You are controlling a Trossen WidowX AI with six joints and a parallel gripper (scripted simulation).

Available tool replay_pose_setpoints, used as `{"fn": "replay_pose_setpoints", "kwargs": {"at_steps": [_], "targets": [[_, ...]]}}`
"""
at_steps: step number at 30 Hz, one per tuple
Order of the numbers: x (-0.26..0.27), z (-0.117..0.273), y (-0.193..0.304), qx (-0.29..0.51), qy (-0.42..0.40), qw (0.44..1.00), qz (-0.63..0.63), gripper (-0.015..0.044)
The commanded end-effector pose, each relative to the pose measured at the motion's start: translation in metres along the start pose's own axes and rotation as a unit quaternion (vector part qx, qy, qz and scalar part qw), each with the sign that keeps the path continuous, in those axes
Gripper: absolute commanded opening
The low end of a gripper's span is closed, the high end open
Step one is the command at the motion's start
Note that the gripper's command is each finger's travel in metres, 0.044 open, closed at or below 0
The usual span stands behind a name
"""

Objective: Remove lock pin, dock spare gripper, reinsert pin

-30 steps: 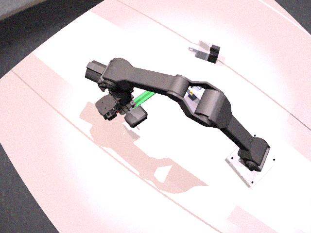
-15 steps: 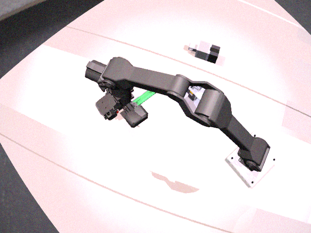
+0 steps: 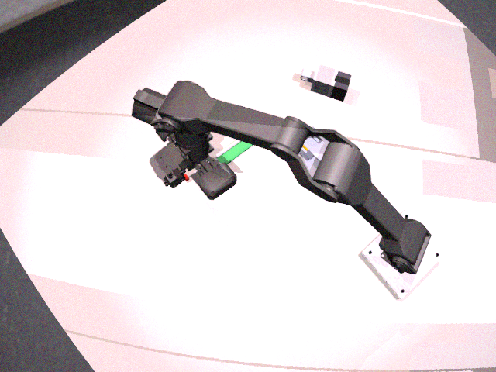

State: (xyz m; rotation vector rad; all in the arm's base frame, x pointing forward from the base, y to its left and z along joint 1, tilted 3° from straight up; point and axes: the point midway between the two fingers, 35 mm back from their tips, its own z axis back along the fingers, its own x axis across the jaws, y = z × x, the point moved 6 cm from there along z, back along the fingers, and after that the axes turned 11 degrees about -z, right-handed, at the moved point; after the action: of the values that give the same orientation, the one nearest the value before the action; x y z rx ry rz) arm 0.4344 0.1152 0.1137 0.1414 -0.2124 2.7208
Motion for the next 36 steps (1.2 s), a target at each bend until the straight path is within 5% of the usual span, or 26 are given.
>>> {"fn": "replay_pose_setpoints", "kwargs": {"at_steps": [1,12,17,23,36], "targets": [[0.001,0.011,-0.001,0.0,0.0,1.0,0.0,0.02],[0.006,0.038,-0.002,0.004,-0.006,1.0,-0.003,0.02],[0.005,0.03,-0.002,0.005,-0.006,1.0,-0.003,0.0331],[-0.001,0.089,0.045,0.001,0.044,0.999,0.006,0.018],[-0.005,0.072,0.053,0.001,0.051,0.999,0.008,0.018]]}}
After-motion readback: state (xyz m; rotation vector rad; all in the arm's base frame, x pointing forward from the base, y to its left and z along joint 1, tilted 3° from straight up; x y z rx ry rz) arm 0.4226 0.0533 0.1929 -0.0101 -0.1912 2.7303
